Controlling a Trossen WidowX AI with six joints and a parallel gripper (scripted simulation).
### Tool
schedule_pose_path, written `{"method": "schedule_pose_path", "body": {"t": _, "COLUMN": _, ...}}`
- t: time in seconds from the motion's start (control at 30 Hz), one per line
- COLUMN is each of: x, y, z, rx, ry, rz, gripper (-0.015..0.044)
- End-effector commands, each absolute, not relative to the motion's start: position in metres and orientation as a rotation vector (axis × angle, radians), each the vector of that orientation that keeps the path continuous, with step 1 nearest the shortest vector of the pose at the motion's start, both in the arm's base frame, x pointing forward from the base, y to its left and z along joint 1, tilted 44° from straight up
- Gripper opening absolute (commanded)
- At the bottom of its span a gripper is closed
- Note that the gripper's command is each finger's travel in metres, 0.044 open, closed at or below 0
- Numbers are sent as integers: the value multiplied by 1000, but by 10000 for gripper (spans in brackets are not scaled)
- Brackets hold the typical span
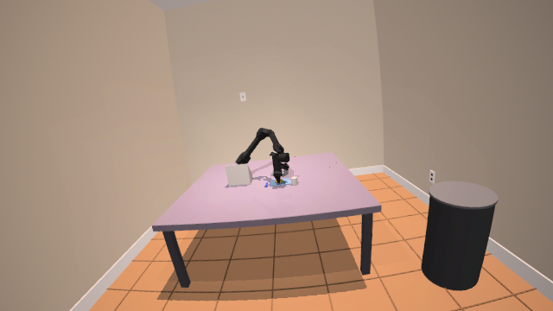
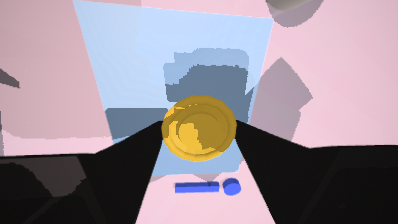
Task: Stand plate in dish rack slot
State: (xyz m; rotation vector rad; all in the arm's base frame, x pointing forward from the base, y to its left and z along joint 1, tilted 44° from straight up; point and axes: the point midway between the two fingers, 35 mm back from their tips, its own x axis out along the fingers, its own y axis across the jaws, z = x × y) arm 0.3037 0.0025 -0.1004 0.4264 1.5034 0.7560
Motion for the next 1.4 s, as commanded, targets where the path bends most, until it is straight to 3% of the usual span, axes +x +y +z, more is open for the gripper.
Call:
{"method": "schedule_pose_path", "body": {"t": 0.0, "x": 302, "y": 4, "z": -102, "rx": 435, "ry": 1508, "rz": 757, "gripper": 245}}
{"method": "schedule_pose_path", "body": {"t": 0.33, "x": 316, "y": -27, "z": -76, "rx": 430, "ry": 1509, "rz": 749, "gripper": 0}}
{"method": "schedule_pose_path", "body": {"t": 1.37, "x": 334, "y": -117, "z": 17, "rx": 430, "ry": 1511, "rz": 751, "gripper": 0}}
